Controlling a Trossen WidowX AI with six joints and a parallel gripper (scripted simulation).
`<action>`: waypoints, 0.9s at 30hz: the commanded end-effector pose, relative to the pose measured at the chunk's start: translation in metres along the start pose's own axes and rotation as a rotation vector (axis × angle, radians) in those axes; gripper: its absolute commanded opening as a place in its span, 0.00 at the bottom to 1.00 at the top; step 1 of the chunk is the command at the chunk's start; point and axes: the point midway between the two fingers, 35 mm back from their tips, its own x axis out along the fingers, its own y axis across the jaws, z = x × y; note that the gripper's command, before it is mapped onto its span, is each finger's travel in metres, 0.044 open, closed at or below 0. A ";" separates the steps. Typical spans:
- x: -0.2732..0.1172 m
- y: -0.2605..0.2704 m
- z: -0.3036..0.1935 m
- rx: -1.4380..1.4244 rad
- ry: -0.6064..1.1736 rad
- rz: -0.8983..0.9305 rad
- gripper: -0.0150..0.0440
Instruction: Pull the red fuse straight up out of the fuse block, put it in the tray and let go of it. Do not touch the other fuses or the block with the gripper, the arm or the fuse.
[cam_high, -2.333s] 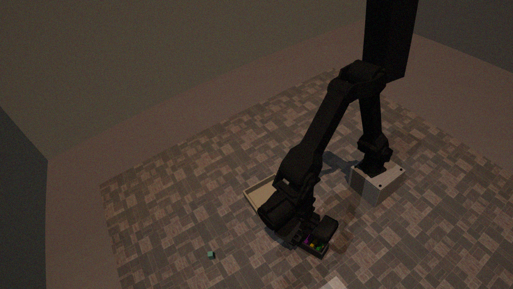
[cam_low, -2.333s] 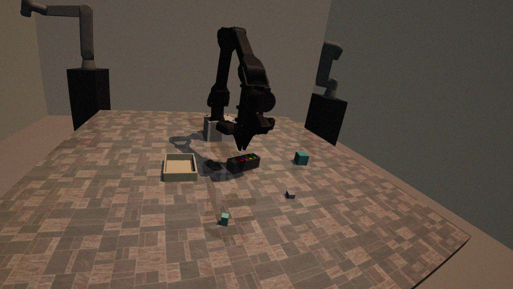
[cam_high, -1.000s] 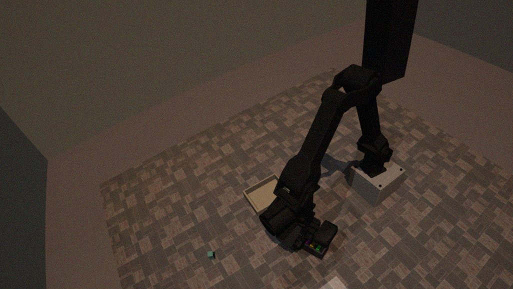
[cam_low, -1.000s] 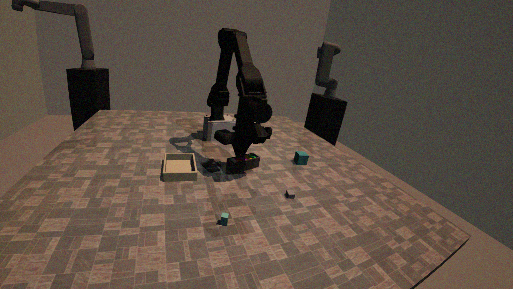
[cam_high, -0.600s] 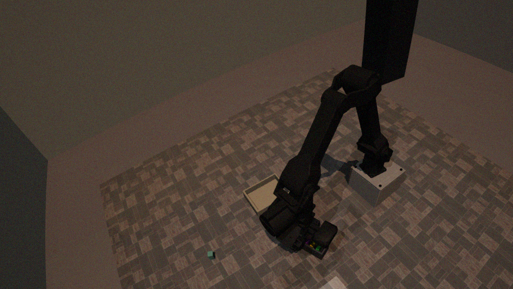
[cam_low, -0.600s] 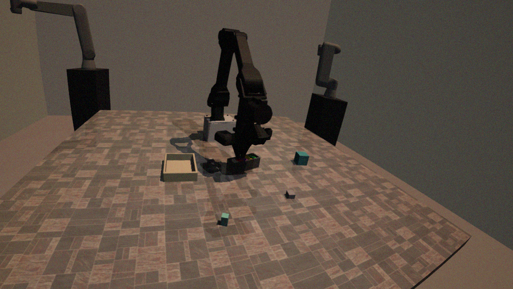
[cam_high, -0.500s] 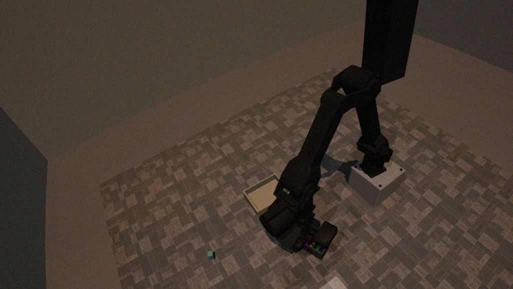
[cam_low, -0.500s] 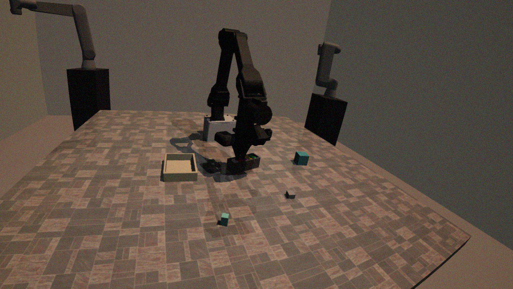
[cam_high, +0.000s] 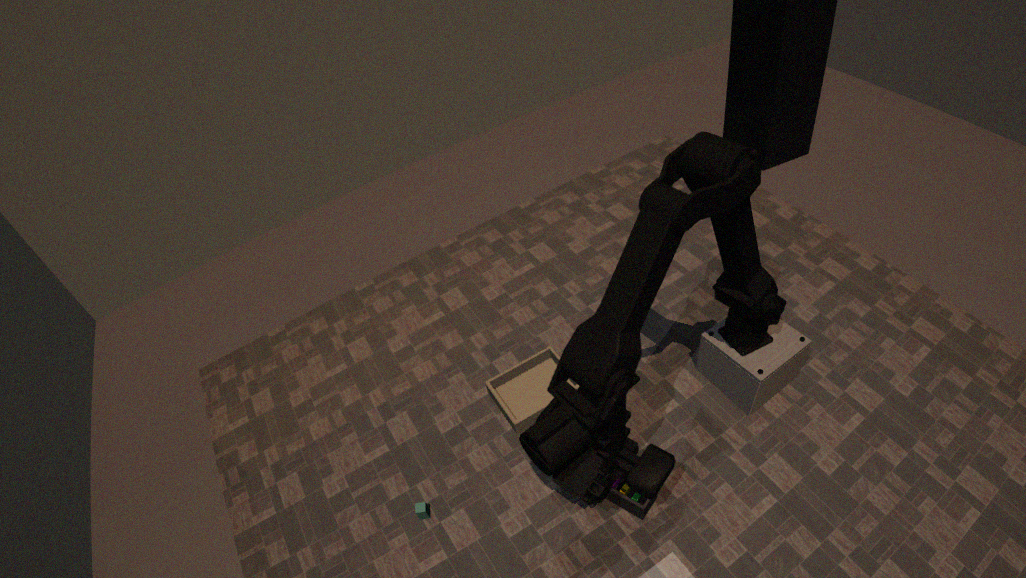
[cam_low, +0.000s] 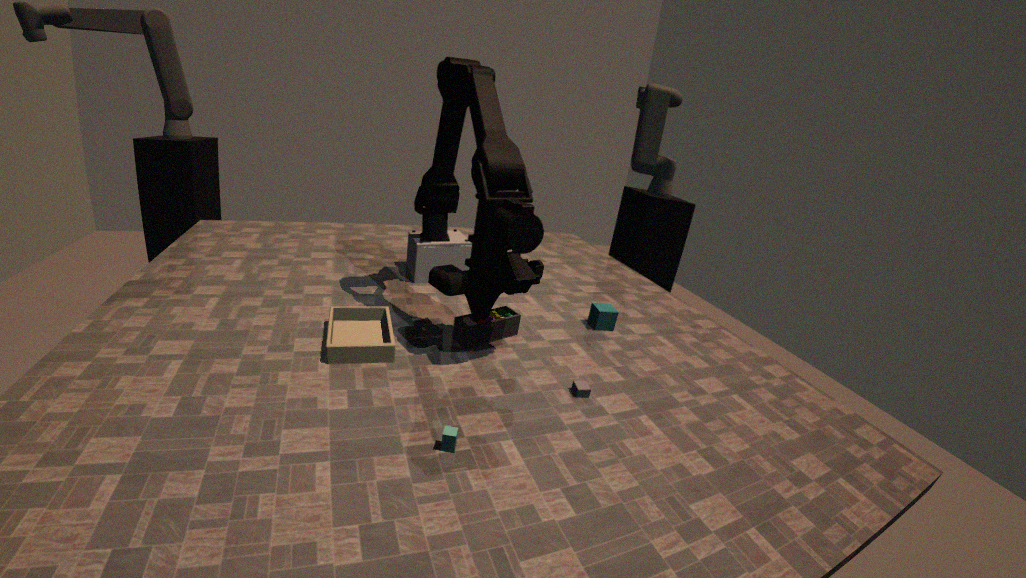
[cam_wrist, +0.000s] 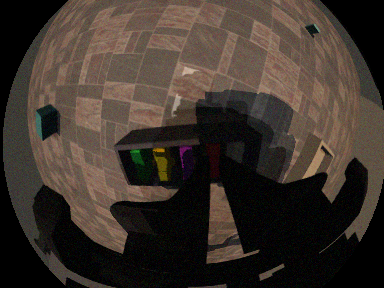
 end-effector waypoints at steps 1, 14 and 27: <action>0.000 0.000 0.000 0.000 0.000 0.000 0.27; -0.004 0.000 0.000 0.000 -0.001 0.000 0.25; -0.011 0.000 0.001 -0.001 -0.001 0.001 0.25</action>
